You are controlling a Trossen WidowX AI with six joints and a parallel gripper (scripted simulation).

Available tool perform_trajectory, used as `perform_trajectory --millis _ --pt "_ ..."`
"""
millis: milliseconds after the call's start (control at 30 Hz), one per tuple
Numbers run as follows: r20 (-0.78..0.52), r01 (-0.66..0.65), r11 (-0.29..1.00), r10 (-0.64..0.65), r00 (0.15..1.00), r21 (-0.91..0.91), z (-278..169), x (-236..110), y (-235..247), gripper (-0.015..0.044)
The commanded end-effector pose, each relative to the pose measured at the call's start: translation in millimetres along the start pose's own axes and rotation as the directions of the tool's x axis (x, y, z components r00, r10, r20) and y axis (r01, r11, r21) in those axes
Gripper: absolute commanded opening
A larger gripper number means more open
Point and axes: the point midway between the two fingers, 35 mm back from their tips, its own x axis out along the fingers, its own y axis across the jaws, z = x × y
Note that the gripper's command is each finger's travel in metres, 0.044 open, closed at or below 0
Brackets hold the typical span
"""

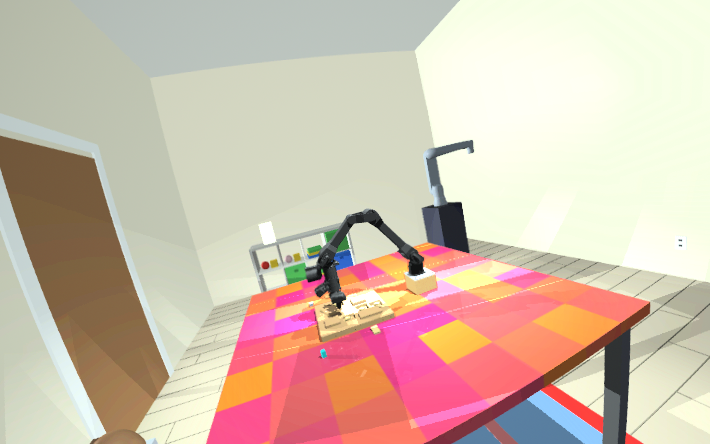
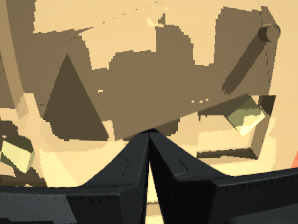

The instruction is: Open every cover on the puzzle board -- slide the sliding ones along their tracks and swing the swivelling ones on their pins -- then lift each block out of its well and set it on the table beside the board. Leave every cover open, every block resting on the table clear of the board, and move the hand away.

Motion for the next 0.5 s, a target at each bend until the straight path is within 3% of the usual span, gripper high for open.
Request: perform_trajectory --millis 0,467 --pt "0.002 -0.006 1.000 0.006 1.000 0.002 4.0 -0.6 5.1 0.0000" --pt "0.003 -0.007 1.000 0.007 1.000 0.002 16.9 -1.1 13.2 0.0000"
